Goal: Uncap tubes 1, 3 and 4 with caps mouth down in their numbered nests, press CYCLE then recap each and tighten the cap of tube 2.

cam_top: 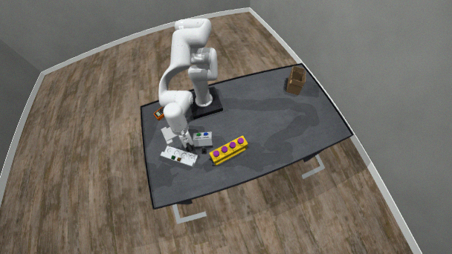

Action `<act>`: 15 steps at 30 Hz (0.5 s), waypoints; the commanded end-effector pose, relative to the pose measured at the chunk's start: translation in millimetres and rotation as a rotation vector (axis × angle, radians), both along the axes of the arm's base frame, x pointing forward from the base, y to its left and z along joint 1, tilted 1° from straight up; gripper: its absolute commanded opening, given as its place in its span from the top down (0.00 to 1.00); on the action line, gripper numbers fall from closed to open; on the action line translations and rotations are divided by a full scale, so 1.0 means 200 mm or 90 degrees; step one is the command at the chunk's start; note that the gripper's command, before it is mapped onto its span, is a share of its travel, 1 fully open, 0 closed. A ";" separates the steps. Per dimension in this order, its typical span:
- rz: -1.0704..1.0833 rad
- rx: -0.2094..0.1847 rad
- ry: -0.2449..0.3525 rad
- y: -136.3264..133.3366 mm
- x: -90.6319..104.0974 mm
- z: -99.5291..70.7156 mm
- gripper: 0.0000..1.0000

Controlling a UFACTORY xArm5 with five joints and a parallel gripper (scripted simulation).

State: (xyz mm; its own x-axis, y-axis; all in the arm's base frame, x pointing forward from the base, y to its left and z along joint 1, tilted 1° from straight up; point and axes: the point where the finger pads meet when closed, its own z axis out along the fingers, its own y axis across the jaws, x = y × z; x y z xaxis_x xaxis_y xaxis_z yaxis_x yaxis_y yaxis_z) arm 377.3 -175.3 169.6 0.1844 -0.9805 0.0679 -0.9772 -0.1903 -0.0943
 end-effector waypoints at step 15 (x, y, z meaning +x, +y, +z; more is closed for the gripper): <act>-0.029 0.035 0.074 0.29 0.01 -0.18 0.54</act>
State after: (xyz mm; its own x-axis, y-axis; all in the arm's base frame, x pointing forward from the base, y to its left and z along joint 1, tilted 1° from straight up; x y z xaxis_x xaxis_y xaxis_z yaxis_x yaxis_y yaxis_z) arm 378.2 -121.2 134.8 0.1486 -0.9889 -0.0031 -0.9889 -0.1487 0.0062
